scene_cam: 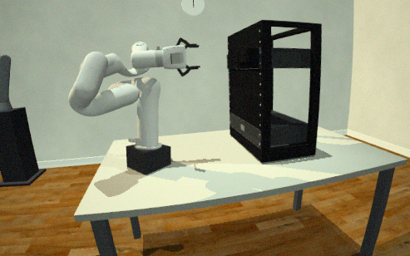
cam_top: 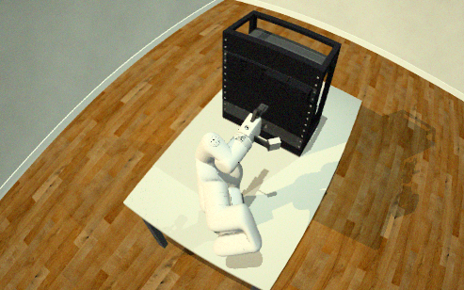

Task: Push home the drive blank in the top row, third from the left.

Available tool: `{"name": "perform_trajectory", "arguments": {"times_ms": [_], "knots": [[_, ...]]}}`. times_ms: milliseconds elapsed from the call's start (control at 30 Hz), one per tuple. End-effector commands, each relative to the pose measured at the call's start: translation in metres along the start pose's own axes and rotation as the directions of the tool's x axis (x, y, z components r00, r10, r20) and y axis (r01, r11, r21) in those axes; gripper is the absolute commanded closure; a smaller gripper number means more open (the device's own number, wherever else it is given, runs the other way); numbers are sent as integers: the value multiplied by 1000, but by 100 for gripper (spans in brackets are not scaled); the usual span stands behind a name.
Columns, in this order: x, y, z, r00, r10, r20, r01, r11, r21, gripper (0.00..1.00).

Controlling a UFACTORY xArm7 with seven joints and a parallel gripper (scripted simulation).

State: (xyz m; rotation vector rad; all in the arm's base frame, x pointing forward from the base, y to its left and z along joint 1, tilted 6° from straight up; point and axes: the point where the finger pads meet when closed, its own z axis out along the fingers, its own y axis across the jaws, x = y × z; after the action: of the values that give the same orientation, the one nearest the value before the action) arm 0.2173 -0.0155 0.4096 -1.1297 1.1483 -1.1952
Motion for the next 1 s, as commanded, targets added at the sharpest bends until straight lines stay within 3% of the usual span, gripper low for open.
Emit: {"name": "perform_trajectory", "arguments": {"times_ms": [0, 967], "knots": [[0, 1, -1, 1000, 12, -4, -12, 1000, -2, 0], [1, 3, 0, 1000, 22, -8, -22, 1000, -4, 0]]}}
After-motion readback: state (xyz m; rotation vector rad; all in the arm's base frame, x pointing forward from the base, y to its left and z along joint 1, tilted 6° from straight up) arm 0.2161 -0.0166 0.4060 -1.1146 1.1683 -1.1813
